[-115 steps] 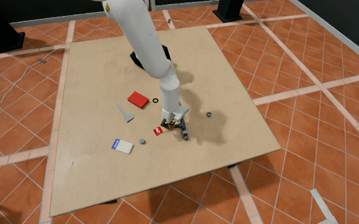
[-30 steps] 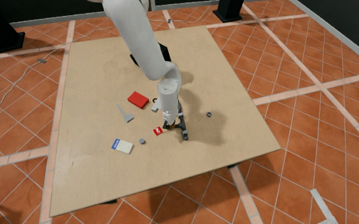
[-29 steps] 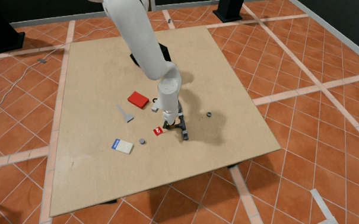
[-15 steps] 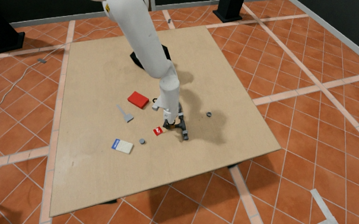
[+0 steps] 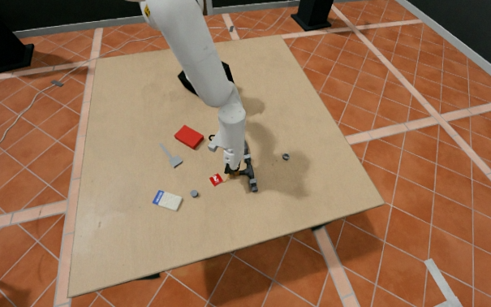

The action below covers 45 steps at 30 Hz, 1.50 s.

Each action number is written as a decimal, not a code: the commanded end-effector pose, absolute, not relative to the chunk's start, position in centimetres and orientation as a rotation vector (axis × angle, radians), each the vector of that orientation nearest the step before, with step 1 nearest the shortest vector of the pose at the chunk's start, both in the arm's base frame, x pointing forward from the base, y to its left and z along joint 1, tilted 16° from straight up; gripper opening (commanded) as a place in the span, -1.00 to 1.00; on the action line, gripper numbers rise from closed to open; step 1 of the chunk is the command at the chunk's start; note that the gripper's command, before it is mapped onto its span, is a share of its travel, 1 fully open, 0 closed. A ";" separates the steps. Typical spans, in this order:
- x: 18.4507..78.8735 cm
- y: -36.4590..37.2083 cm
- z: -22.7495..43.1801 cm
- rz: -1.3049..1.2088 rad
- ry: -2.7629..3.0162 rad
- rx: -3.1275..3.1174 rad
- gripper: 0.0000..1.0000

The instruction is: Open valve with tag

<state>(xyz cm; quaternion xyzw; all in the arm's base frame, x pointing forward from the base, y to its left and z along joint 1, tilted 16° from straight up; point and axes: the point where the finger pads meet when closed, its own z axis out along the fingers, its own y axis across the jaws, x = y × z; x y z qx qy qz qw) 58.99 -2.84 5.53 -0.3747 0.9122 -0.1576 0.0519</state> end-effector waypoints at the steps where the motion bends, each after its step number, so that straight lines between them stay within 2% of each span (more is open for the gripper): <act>1: 59.1 -2.8 5.6 -0.480 2.773 -1.139 -1.00; 16: 59.1 -2.8 5.6 -0.483 2.761 -1.179 -1.00; 34: 59.1 -2.8 5.6 -0.526 2.118 -2.313 -1.00; 45: 59.1 -2.8 5.6 -0.525 2.032 -2.408 -1.00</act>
